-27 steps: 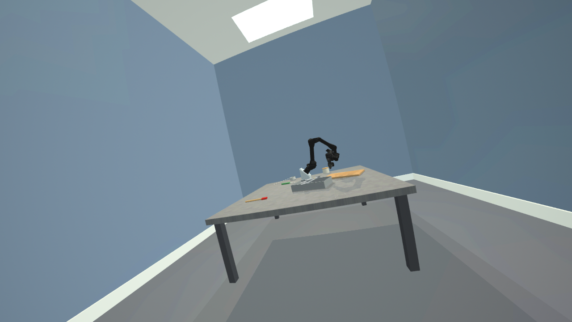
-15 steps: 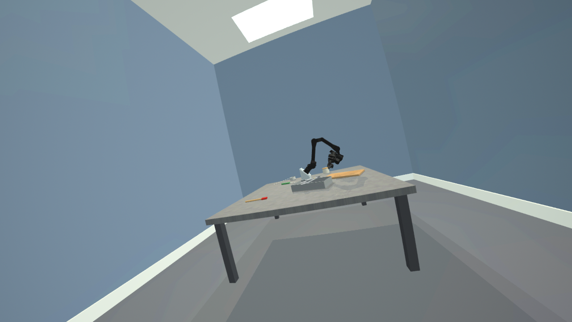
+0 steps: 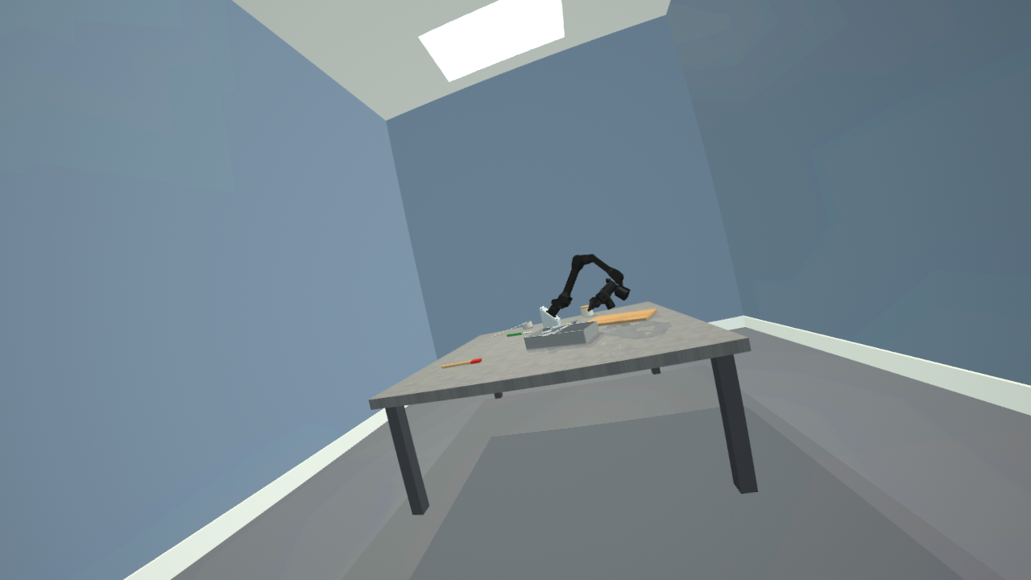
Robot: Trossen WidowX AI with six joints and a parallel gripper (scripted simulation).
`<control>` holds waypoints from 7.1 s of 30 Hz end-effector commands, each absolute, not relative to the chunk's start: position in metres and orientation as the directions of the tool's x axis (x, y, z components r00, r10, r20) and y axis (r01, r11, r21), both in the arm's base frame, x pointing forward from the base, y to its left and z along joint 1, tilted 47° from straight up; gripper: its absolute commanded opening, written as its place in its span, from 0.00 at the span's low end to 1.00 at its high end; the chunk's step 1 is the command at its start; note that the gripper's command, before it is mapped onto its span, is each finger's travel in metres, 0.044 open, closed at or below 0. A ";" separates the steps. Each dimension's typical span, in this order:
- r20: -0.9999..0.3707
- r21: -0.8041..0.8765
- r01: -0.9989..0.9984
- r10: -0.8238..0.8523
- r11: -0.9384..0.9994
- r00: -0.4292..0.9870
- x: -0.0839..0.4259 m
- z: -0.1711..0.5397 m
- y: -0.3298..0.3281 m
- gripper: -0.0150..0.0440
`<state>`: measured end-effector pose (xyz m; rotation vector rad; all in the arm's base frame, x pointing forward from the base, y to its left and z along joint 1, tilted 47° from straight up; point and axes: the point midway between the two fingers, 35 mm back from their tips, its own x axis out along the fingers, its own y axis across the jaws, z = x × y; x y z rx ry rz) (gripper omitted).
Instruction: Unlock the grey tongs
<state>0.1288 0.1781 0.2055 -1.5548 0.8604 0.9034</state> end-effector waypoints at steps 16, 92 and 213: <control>-0.998 -0.014 -0.866 -0.042 -0.501 0.040 0.259 0.166 0.152 0.69; -0.913 -0.231 -0.330 0.321 -0.915 -0.252 0.334 0.077 0.120 0.69; -0.678 -0.314 -0.879 0.733 -0.358 -0.056 0.244 0.254 0.133 0.00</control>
